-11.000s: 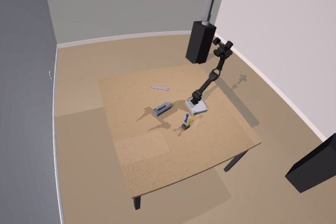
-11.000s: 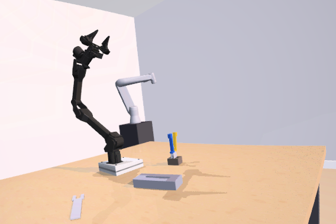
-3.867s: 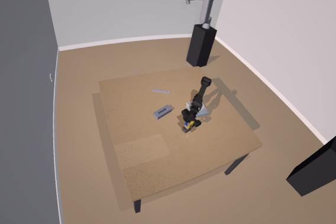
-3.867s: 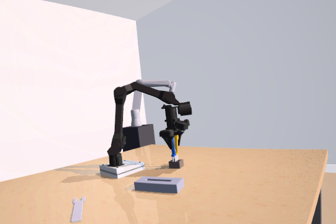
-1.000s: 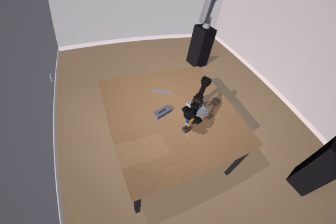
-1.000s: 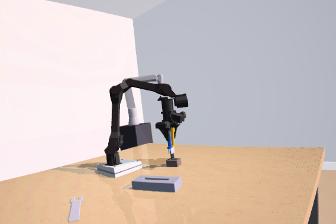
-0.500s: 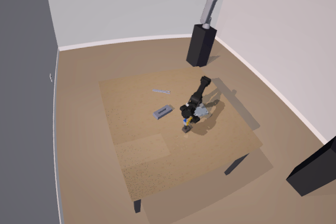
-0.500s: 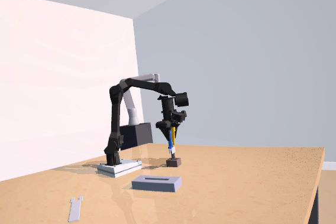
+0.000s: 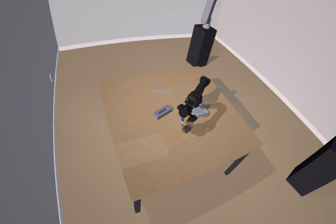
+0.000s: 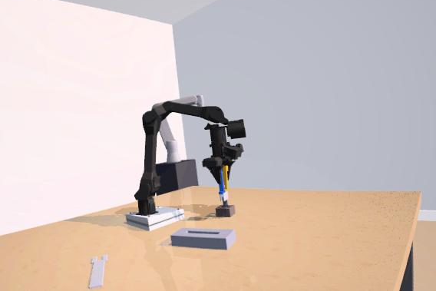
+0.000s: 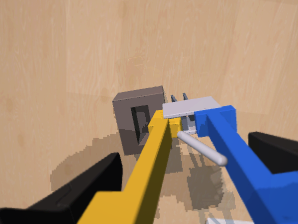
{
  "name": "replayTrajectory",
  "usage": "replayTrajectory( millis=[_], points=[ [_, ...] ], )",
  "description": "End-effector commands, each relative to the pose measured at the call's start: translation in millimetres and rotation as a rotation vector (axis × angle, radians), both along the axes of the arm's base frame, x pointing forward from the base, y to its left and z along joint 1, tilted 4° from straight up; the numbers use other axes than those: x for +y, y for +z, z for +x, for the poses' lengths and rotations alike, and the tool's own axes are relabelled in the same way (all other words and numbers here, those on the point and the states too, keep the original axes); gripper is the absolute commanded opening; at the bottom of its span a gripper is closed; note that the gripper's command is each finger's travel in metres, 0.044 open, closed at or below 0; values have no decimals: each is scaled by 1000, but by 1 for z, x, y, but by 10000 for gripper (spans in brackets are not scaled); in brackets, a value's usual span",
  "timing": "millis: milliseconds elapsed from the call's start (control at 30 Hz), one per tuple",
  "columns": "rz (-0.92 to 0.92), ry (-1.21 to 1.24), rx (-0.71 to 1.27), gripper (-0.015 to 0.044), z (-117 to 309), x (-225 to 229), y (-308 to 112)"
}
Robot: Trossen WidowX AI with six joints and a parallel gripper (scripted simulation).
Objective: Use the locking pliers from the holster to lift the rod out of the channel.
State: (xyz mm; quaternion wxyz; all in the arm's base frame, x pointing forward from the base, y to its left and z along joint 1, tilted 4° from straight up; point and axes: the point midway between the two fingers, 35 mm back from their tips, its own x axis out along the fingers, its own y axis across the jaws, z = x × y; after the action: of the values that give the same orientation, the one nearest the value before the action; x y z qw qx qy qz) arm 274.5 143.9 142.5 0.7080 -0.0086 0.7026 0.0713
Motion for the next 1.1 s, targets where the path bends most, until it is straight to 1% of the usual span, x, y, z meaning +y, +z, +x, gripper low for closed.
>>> replayTrajectory(
  millis=[0, 1067],
  points=[
    [1, 4, -4, 321, 5, -6, 1],
    [-6, 13, -8, 321, 30, -51, -2]
  ],
)
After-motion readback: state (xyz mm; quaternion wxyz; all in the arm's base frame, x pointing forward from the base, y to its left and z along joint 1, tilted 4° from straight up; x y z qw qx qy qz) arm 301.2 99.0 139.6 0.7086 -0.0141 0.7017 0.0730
